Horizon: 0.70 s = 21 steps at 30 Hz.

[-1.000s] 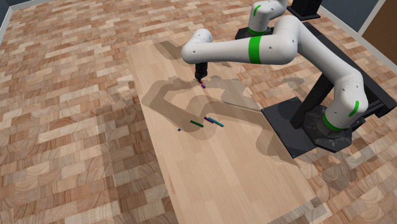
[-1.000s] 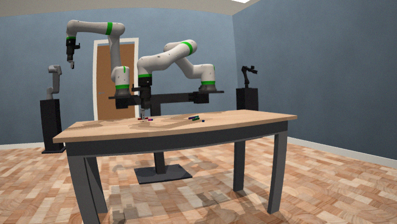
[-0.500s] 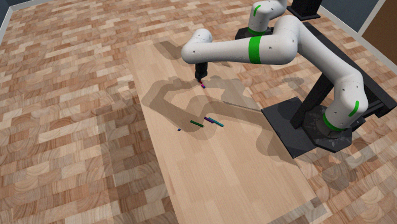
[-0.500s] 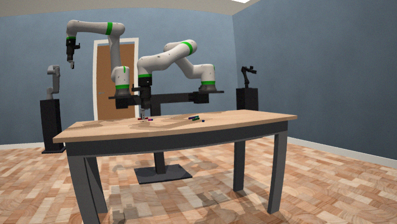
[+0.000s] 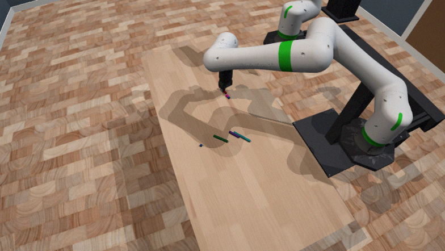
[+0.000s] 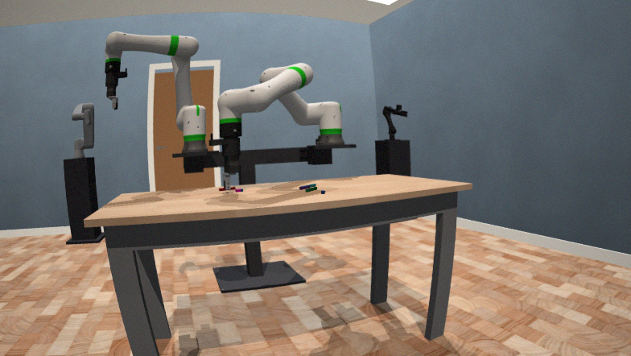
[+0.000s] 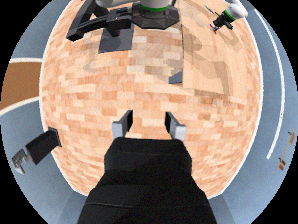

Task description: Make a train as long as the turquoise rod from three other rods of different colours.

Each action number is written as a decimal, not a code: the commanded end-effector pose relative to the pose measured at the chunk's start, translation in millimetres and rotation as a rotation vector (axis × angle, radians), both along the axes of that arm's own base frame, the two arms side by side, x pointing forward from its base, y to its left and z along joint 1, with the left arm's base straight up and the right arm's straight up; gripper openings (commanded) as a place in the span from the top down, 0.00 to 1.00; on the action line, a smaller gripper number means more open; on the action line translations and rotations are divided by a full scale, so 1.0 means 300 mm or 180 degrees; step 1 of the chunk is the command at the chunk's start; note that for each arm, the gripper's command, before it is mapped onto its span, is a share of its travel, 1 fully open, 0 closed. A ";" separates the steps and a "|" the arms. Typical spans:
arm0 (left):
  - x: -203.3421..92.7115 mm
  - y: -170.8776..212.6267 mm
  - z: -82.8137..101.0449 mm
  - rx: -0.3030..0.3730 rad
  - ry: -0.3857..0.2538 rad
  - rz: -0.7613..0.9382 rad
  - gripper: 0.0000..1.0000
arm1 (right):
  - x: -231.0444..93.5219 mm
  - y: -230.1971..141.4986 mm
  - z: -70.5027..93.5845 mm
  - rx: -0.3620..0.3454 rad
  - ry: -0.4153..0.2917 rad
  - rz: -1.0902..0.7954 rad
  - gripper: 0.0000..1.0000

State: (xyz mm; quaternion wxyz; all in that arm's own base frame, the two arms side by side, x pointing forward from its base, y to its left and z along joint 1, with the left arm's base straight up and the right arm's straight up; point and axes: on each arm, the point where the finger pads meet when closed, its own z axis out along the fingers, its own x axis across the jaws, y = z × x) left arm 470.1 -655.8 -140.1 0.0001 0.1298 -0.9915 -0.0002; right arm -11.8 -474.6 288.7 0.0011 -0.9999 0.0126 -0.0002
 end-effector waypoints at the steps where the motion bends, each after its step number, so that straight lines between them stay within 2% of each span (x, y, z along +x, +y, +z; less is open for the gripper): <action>1: 0.002 -0.003 -0.002 -0.0007 -0.0004 0.0001 0.76 | -0.001 -0.001 0.003 -0.0007 0.0001 0.0000 0.00; 21: 0.002 -0.003 -0.025 -0.0007 -0.0004 0.0001 0.76 | -0.001 -0.001 0.003 -0.0007 0.0001 0.0000 0.00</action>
